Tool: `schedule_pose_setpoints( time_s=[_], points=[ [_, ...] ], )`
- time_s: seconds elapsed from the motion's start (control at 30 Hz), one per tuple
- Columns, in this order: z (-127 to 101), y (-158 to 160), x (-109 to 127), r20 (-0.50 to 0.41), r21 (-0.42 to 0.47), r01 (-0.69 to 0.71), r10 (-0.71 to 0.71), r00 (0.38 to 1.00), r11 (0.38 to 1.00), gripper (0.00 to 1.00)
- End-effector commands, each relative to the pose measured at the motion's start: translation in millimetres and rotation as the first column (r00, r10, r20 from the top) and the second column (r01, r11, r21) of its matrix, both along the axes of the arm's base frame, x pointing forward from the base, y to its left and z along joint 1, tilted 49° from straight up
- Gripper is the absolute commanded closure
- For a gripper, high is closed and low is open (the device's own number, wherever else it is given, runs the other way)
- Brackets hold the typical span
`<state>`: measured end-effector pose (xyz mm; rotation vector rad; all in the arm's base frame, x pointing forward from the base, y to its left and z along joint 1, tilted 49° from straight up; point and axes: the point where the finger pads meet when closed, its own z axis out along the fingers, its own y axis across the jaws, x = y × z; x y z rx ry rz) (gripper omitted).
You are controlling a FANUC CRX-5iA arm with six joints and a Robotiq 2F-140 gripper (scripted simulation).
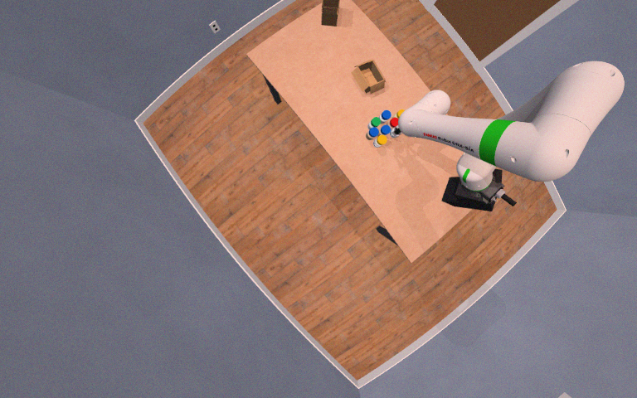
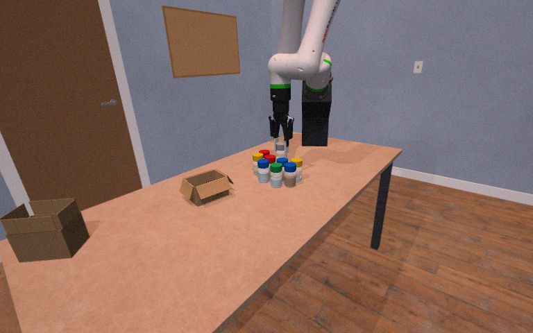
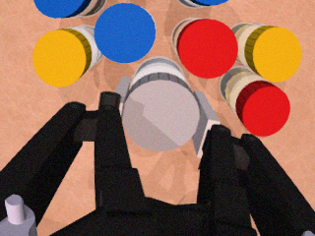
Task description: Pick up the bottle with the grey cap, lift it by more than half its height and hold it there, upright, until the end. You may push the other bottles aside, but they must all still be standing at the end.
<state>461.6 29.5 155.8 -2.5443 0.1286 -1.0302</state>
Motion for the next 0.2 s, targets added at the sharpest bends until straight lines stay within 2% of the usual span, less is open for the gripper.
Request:
schedule_pose_setpoints(
  time_s=[0.0, 0.17],
  points=[
    [0.6, -0.3, 0.2, 0.001, 0.000, 0.000, 0.000, 1.000, 1.000, 0.90],
    [0.6, -0.3, 0.2, 0.001, 0.000, 0.000, 0.000, 1.000, 1.000, 0.90]
  ],
)
